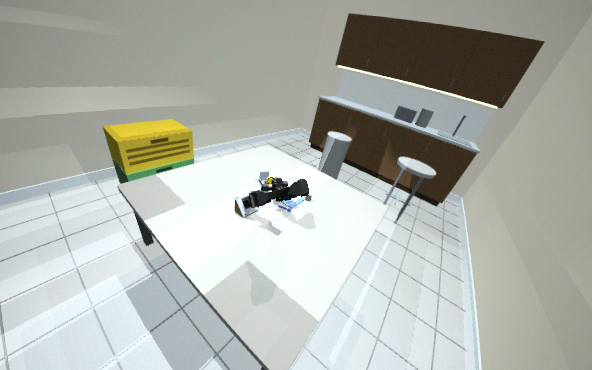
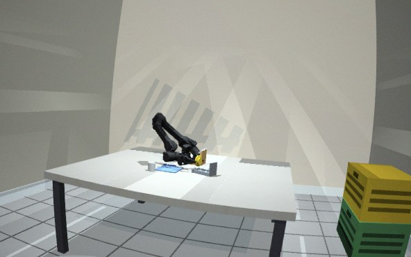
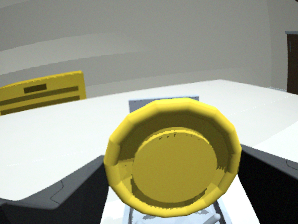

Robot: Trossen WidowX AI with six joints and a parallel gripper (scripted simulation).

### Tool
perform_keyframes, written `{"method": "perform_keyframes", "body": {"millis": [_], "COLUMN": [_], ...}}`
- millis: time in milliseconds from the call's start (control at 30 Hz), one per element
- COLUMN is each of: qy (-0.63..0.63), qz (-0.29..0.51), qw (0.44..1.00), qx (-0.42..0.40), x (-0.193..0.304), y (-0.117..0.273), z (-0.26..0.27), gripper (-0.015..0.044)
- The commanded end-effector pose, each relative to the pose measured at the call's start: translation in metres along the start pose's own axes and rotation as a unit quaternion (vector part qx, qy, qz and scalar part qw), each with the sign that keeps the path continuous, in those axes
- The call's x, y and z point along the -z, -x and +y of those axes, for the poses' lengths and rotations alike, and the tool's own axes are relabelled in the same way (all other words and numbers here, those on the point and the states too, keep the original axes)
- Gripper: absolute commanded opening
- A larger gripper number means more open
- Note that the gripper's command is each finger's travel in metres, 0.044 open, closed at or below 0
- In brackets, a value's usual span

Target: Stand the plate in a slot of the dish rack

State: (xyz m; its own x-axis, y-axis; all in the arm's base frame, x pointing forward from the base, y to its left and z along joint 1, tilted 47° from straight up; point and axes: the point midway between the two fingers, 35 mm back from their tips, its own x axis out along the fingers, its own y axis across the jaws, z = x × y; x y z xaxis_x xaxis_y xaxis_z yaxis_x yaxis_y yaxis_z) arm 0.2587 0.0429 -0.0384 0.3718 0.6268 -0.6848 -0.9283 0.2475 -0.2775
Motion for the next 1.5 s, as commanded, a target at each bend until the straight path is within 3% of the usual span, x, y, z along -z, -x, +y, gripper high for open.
{"method": "perform_keyframes", "body": {"millis": [0, 800, 1300, 1467], "qy": [-0.001, -0.001, -0.001, -0.001], "qz": [0.001, 0.003, 0.003, 0.003], "qw": [1.000, 1.000, 1.000, 1.000], "qx": [0.001, 0.000, 0.000, 0.000], "x": [0.000, 0.015, 0.015, 0.015], "y": [-0.002, -0.011, -0.011, -0.011], "z": [-0.001, -0.001, -0.001, -0.001], "gripper": [0.0000, 0.0000, 0.0394, 0.0400]}}
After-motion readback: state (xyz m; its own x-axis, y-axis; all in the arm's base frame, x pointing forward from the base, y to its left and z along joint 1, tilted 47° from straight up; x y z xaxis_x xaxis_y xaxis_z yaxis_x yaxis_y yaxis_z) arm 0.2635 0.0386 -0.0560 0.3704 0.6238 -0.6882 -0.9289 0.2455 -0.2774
